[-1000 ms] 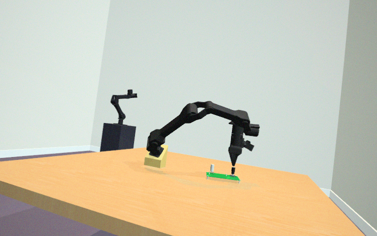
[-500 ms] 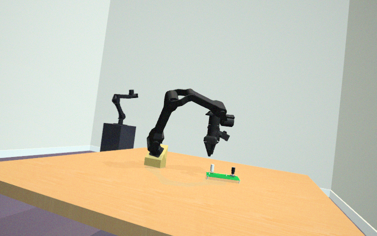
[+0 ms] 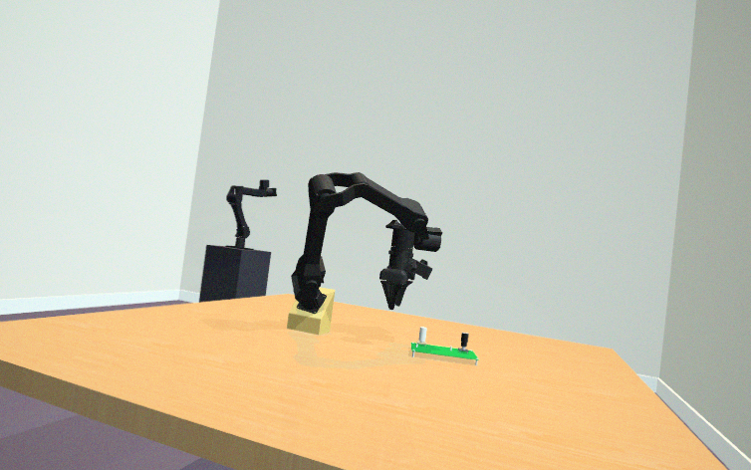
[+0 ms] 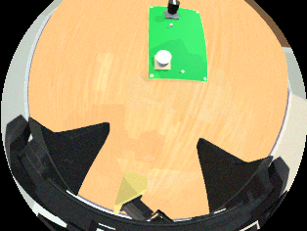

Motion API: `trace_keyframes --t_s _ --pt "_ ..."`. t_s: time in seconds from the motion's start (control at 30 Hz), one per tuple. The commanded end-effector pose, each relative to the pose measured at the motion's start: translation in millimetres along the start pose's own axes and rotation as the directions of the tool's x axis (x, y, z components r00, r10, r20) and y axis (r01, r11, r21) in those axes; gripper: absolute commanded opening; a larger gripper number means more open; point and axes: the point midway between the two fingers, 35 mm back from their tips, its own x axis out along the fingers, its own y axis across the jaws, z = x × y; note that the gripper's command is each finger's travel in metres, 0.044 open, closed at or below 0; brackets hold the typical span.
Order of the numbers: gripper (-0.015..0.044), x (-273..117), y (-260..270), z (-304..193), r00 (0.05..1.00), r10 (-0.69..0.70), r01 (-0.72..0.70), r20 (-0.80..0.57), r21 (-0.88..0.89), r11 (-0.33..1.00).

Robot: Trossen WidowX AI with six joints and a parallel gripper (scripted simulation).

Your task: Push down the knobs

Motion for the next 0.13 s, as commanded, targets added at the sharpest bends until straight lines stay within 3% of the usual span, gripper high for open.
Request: trace_keyframes --t_s 0.0,0.1 --pt "0.0440 0.3 0.0 -2.0 1.000 0.002 -0.002 -0.001 0.005 1.000" --pt "0.0440 0.3 0.0 -2.0 1.000 0.002 -0.002 -0.001 0.005 1.000"
